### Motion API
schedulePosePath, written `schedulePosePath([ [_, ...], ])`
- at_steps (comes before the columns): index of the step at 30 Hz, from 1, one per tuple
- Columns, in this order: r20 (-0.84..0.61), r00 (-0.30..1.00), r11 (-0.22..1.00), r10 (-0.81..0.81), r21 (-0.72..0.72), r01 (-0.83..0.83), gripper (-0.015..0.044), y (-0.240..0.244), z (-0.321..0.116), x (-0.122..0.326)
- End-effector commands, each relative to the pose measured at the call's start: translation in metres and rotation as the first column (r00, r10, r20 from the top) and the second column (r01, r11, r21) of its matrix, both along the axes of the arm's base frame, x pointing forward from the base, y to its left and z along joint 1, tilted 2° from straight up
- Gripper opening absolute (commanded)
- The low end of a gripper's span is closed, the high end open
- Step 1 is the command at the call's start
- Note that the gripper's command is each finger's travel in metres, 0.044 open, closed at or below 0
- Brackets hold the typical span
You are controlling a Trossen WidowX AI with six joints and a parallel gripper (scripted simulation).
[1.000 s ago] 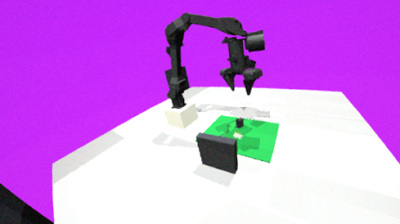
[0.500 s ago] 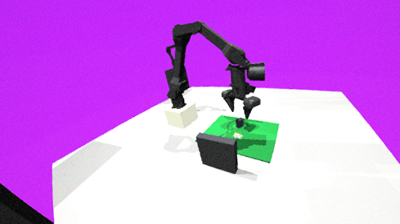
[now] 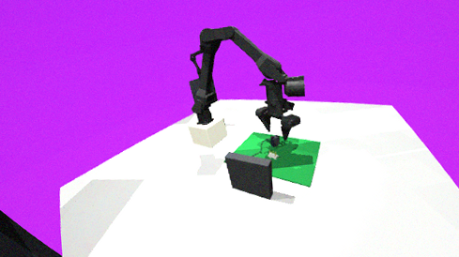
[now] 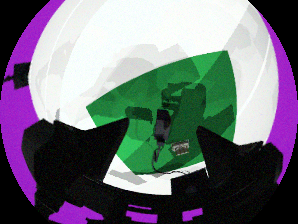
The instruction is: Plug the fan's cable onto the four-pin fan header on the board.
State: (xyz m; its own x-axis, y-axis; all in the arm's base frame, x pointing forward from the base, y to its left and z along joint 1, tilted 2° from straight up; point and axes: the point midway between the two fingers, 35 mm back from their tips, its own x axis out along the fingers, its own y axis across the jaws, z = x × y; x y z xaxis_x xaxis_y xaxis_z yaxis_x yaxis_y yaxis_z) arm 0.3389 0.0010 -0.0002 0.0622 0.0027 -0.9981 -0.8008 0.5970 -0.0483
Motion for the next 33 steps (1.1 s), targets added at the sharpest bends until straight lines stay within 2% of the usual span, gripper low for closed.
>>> schedulePosePath([
  [1,-0.003,1.000,1.000,0.005,-0.004,-0.005,0.0440,-0.001,-0.007,-0.001],
  [18,-0.003,1.000,1.000,0.005,-0.004,-0.005,0.0440,-0.001,-0.030,-0.001],
  [33,-0.002,1.000,1.000,0.000,0.000,0.000,0.0046,0.000,-0.028,0.000],
])
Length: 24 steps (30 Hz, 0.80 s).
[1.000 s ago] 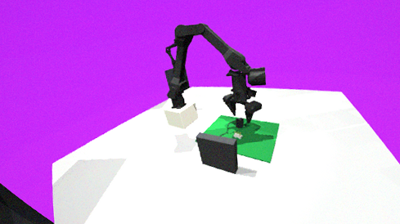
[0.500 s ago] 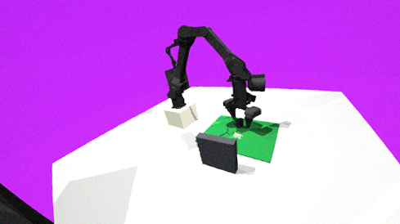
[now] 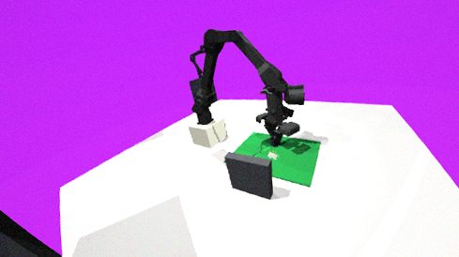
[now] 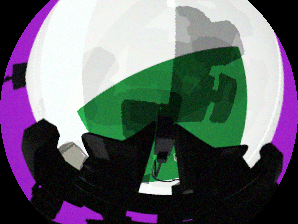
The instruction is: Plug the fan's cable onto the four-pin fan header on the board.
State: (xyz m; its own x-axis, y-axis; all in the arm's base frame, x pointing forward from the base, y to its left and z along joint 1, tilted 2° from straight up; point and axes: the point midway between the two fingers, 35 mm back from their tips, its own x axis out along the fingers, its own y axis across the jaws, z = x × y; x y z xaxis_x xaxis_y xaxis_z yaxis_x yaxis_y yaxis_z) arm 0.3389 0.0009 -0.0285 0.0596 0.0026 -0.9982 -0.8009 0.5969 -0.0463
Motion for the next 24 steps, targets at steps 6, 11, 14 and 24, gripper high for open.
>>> schedulePosePath([
  [6,0.000,1.000,1.000,0.001,-0.001,-0.001,0.0000,0.000,0.011,0.000],
  [11,0.000,1.000,1.000,0.005,-0.004,-0.005,0.0000,0.000,0.050,-0.003],
  [14,0.000,1.000,1.000,0.011,-0.004,-0.011,0.0000,0.000,0.049,-0.003],
  [24,-0.004,0.946,0.946,0.324,-0.024,-0.324,0.0000,-0.013,0.049,-0.001],
])
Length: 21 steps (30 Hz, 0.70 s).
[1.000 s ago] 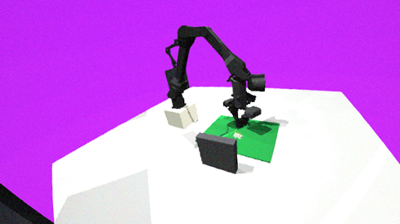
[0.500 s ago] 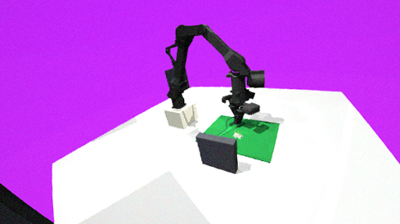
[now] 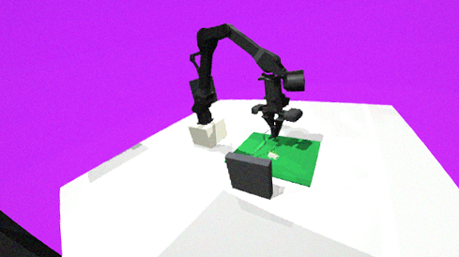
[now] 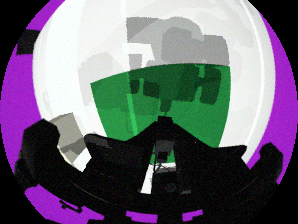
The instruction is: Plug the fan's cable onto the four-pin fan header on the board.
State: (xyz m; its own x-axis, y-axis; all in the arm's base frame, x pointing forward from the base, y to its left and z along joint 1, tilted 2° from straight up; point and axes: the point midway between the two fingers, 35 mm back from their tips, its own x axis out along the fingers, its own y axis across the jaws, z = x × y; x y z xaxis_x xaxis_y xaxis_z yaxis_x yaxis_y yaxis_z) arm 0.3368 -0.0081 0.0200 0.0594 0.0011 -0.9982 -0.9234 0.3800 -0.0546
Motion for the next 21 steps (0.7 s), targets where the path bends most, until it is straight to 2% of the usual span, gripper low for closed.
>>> schedulePosePath([
  [1,-0.001,0.993,0.993,0.115,-0.010,-0.115,0.0000,-0.006,0.001,0.001],
  [11,-0.008,0.897,0.896,0.443,-0.031,-0.443,0.0000,-0.020,0.001,0.002],
  [21,-0.022,0.695,0.694,0.718,-0.047,-0.718,0.0000,-0.034,0.001,0.002],
])
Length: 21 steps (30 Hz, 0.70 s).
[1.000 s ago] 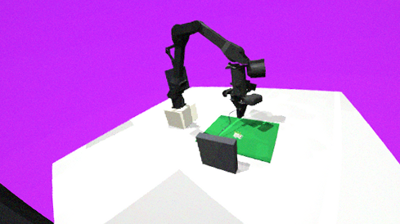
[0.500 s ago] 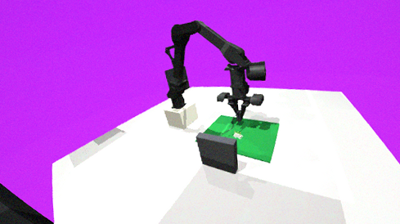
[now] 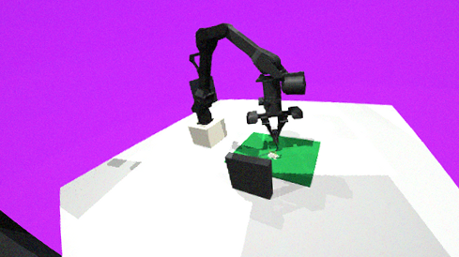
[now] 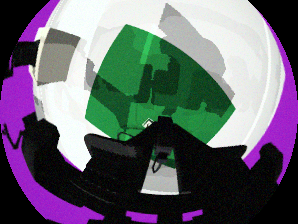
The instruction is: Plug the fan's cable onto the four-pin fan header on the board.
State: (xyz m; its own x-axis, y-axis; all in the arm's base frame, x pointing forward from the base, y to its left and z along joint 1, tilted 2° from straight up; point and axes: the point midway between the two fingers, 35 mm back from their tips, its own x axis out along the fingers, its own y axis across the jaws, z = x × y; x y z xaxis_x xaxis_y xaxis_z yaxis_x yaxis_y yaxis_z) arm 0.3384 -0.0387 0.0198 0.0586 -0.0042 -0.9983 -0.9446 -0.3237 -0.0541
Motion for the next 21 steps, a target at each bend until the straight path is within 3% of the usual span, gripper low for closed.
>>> schedulePosePath([
  [1,0.000,0.993,0.993,0.118,-0.008,-0.118,0.0000,-0.005,0.001,0.001],
  [11,-0.009,0.895,0.895,0.445,-0.028,-0.445,0.0000,-0.020,0.001,0.000],
  [21,-0.024,0.693,0.692,0.720,-0.044,-0.720,0.0000,-0.035,0.001,-0.001],
])
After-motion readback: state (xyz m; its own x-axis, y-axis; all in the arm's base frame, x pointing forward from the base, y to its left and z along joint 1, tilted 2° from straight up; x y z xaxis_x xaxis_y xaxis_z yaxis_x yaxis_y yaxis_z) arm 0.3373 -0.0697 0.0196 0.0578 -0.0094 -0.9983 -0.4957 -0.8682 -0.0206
